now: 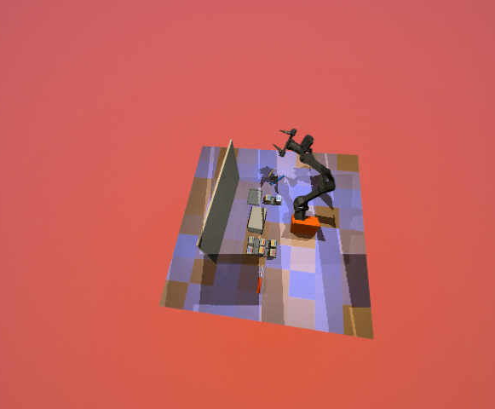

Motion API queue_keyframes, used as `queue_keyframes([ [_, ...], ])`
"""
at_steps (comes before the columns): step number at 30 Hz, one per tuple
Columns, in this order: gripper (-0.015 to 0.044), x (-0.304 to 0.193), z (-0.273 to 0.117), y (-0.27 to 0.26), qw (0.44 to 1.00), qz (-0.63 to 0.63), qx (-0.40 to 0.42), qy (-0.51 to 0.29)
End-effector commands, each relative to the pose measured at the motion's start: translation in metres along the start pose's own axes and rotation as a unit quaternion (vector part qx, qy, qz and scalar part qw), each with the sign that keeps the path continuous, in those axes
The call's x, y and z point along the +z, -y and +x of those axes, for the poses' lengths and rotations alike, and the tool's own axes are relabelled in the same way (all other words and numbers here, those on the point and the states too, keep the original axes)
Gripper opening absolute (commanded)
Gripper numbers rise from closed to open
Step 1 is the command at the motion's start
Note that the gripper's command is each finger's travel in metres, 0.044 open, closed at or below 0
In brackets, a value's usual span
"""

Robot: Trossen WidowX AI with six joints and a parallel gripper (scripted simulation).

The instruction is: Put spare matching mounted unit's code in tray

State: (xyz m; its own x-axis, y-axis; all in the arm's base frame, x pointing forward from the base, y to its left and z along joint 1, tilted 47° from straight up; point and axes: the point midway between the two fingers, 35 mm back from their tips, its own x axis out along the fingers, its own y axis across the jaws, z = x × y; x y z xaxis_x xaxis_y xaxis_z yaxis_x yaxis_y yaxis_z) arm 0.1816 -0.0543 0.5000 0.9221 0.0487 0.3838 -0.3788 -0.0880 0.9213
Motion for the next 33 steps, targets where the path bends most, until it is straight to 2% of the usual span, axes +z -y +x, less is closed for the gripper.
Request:
queue_keyframes([
  [1, 0.044, 0.032, 0.024, 0.019, 0.998, 0.036, -0.029, 0.033],
  [11, 0.044, 0.079, 0.088, 0.123, 0.973, 0.071, -0.198, 0.1],
  [16, 0.044, 0.076, 0.108, 0.19, 0.942, 0.045, -0.315, 0.107],
  [20, 0.044, 0.06, 0.114, 0.243, 0.906, -0.012, -0.414, 0.083],
  [27, 0.044, 0.017, 0.106, 0.325, 0.805, -0.151, -0.574, -0.003],
  [33, 0.044, -0.022, 0.089, 0.389, 0.652, -0.313, -0.681, -0.115],
])
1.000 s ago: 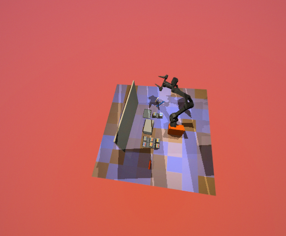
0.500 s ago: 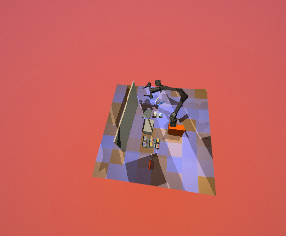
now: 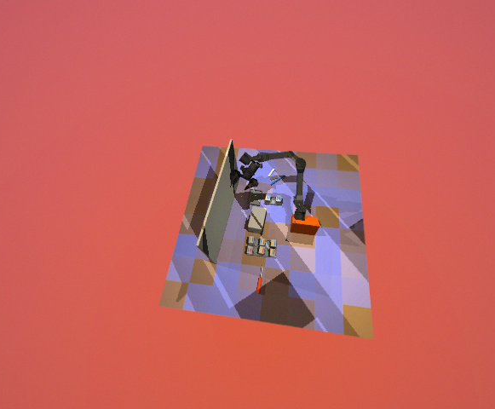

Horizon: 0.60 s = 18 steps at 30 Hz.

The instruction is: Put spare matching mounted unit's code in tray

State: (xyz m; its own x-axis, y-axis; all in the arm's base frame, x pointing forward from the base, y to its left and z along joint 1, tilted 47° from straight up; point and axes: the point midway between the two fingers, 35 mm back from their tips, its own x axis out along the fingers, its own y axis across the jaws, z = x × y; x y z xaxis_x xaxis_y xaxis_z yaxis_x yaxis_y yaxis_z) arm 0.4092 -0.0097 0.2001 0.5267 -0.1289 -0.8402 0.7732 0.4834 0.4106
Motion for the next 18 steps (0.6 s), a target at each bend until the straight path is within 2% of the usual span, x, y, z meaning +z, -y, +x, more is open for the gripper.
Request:
queue_keyframes([
  [1, 0.044, -0.03, 0.023, 0.002, 0.989, -0.122, -0.081, -0.007],
  [6, 0.044, -0.078, 0.053, 0.015, 0.934, -0.282, -0.219, -0.026],
  [12, 0.044, -0.131, 0.074, 0.031, 0.786, -0.491, -0.374, -0.036],
  [14, 0.044, -0.142, 0.077, 0.033, 0.743, -0.534, -0.401, -0.035],
  [18, 0.044, -0.144, 0.077, 0.034, 0.737, -0.54, -0.405, -0.035],
])
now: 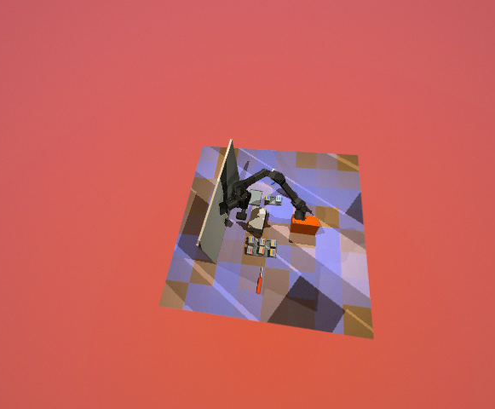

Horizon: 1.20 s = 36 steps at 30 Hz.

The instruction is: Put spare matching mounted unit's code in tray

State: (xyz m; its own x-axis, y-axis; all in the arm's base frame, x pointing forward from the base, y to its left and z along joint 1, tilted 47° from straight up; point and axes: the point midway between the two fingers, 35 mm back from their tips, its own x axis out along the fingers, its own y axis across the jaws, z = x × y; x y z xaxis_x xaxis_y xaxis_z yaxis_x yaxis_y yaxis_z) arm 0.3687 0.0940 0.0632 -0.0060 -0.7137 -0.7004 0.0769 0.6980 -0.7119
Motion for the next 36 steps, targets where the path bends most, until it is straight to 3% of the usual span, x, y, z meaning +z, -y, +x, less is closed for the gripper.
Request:
queue_keyframes([
  [1, 0.044, 0.005, -0.001, 0.009, 1.0, -0.002, -0.009, 0.003],
  [18, 0.044, 0.004, -0.001, 0.006, 1.0, -0.011, -0.009, 0.003],
  [22, 0.044, -0.017, 0.007, -0.05, 0.983, -0.183, 0.003, -0.002],
  [26, 0.044, -0.052, 0.019, -0.112, 0.925, -0.38, 0.011, -0.004],
  [31, 0.044, -0.106, 0.042, -0.176, 0.802, -0.598, 0.007, -0.004],
  [34, 0.044, -0.137, 0.057, -0.203, 0.72, -0.694, 0.003, -0.007],
  [36, 0.044, -0.142, 0.06, -0.207, 0.704, -0.71, 0.002, -0.007],
])
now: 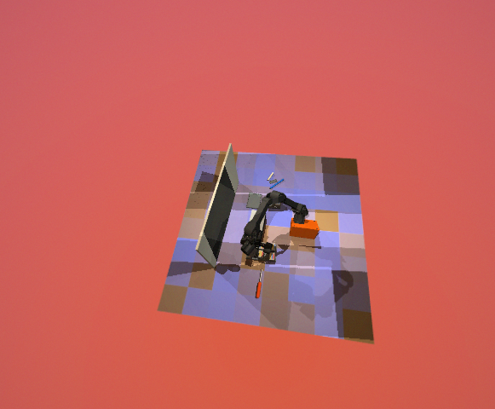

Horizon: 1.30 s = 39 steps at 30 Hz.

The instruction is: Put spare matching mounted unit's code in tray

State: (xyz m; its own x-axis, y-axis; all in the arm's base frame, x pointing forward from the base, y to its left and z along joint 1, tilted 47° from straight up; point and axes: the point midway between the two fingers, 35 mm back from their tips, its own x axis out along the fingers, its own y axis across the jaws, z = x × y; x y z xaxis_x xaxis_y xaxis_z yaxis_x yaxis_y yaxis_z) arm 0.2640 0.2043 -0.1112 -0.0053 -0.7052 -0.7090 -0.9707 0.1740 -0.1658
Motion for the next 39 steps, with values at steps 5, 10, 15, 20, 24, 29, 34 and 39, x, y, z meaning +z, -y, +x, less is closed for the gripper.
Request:
queue_keyframes([
  [5, 0.0414, 0.009, 0.017, -0.024, 0.996, -0.086, 0.005, -0.011],
  [10, 0.03, 0.002, 0.046, -0.026, 0.996, -0.086, 0.005, -0.011],
  [15, 0.03, -0.001, 0.056, -0.028, 0.996, -0.086, 0.005, -0.011],
  [20, 0.03, -0.001, 0.059, -0.027, 0.996, -0.086, 0.005, -0.011],
  [24, 0.03, 0.0, 0.065, -0.027, 0.996, -0.086, 0.005, -0.011],
  [29, 0.03, 0.0, 0.073, -0.026, 0.996, -0.086, 0.005, -0.011],
  [34, 0.03, 0.0, 0.081, -0.026, 0.996, -0.086, 0.005, -0.011],
  [39, 0.03, 0.0, 0.09, -0.026, 0.996, -0.086, 0.005, -0.011],
])
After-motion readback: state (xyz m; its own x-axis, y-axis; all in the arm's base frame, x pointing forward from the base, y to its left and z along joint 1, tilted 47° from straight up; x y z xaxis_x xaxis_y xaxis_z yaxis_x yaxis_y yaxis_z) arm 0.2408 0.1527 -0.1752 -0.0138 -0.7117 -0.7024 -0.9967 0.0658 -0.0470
